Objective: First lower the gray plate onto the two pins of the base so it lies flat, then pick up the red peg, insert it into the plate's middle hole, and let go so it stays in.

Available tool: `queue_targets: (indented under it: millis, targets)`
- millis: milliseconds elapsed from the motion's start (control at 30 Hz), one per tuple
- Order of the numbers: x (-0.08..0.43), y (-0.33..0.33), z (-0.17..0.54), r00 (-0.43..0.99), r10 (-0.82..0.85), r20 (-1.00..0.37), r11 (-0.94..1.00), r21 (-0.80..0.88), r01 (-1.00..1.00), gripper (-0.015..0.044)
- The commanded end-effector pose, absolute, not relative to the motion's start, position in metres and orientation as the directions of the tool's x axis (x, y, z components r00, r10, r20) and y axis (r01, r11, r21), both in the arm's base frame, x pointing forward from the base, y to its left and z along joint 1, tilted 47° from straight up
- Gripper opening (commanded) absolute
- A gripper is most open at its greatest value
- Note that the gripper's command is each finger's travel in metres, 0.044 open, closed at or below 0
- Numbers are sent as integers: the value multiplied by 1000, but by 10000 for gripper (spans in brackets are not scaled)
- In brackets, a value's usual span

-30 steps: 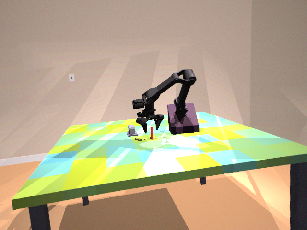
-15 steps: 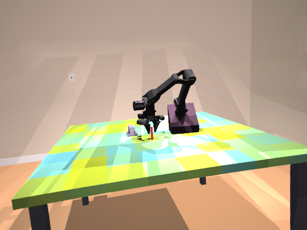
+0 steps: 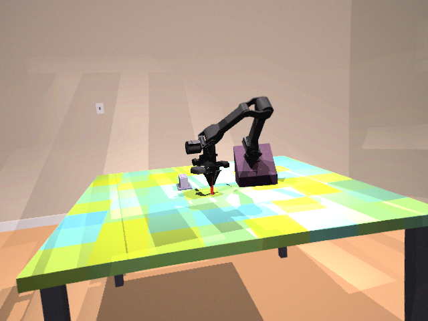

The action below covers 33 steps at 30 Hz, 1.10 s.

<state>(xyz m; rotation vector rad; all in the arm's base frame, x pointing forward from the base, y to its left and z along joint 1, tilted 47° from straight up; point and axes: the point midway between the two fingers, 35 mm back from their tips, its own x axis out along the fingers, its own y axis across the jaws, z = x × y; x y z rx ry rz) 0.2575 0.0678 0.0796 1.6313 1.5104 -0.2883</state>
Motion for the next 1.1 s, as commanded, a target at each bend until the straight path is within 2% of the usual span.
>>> queue_targets:
  millis: [0,800,1067]
  targets:
    - [258,64,81,236,689,-685,116,426,897,0]
    - [247,7,127,233,681,-695,121,420,899,0]
    - [260,1,117,236,680,-695,119,421,899,0]
